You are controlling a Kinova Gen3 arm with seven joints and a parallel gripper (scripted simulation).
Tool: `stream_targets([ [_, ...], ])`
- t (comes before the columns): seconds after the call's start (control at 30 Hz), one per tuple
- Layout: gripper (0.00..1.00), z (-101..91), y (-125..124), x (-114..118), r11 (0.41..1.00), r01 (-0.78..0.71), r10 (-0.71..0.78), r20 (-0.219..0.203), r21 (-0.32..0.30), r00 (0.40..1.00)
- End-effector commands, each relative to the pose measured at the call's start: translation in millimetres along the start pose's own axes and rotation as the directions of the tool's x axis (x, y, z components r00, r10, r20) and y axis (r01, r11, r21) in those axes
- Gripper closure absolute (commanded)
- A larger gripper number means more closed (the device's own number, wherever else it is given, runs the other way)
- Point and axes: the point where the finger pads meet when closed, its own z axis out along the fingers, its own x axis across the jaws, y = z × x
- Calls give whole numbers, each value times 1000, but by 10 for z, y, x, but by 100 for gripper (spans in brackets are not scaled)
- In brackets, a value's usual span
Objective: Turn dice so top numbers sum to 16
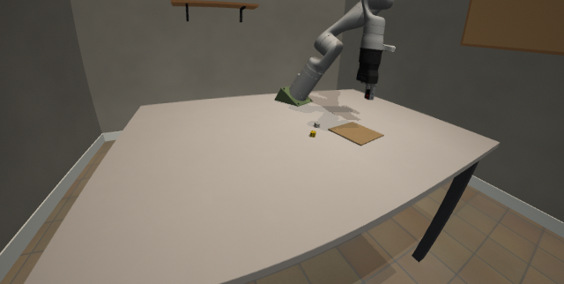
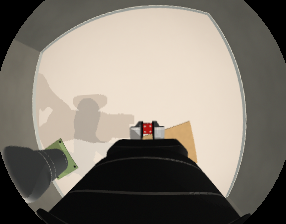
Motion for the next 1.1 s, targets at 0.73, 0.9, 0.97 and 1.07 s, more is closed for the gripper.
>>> stream_targets([
  [0.73,66,-66,495,160,996,86,-85,-11,4,996],
  [0.9,66,-67,744,186,993,122,-122,-8,1,993],
  [0.97,66,-62,870,187,990,139,-139,-5,-1,990],
  [1.07,66,-57,960,184,989,151,-151,-2,-2,989],
])
